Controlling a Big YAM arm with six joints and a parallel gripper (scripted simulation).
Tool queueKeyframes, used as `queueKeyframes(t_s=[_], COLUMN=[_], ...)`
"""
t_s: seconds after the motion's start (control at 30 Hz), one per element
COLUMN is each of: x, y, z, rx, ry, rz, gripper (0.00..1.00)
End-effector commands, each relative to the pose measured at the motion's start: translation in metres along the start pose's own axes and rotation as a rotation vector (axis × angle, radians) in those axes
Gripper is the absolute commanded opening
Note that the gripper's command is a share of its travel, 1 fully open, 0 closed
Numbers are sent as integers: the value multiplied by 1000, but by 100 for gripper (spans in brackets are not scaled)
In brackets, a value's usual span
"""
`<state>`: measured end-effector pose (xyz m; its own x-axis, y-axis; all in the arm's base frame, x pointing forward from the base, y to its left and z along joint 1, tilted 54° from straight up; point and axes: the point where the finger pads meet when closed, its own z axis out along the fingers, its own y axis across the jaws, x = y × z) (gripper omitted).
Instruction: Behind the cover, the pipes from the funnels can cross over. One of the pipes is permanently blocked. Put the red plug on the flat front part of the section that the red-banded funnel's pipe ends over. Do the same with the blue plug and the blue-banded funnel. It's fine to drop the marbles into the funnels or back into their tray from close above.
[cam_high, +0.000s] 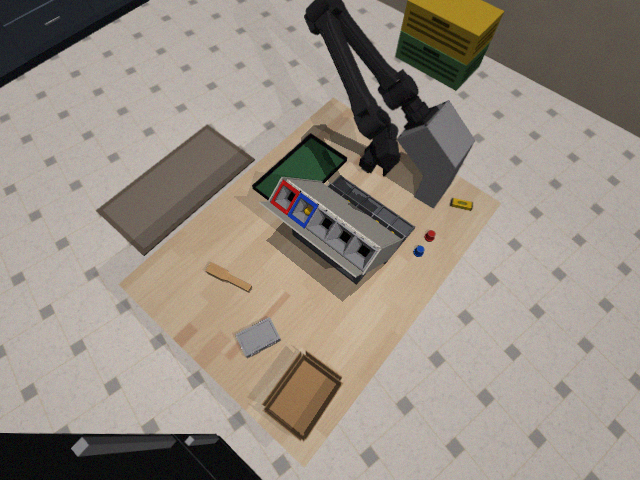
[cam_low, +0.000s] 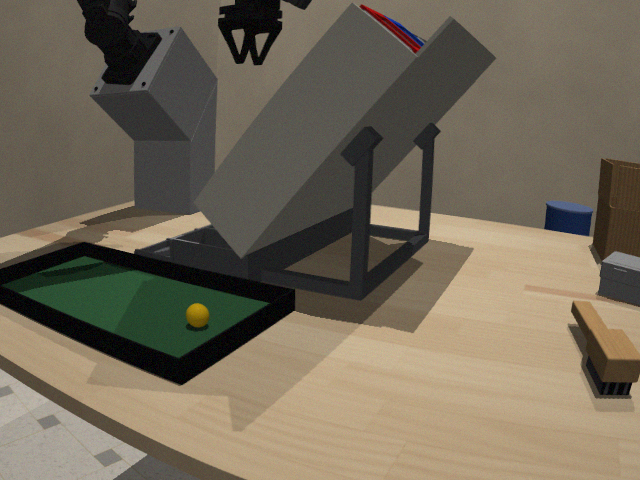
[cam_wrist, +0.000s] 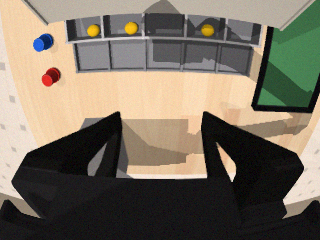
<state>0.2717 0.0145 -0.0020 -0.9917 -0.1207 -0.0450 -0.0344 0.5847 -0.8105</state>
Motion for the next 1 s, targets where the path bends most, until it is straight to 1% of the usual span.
queueKeyframes(t_s=[0.0,0.43,0.47,0.97], x=[-4,-4,-4,-4], y=[1,1,1,1], z=[-3,-3,-3,-3], rx=[-5,-5,-5,-5], ry=[-10,-10,-10,-10], rz=[8,8,8,8], gripper=[59,59,80,80])
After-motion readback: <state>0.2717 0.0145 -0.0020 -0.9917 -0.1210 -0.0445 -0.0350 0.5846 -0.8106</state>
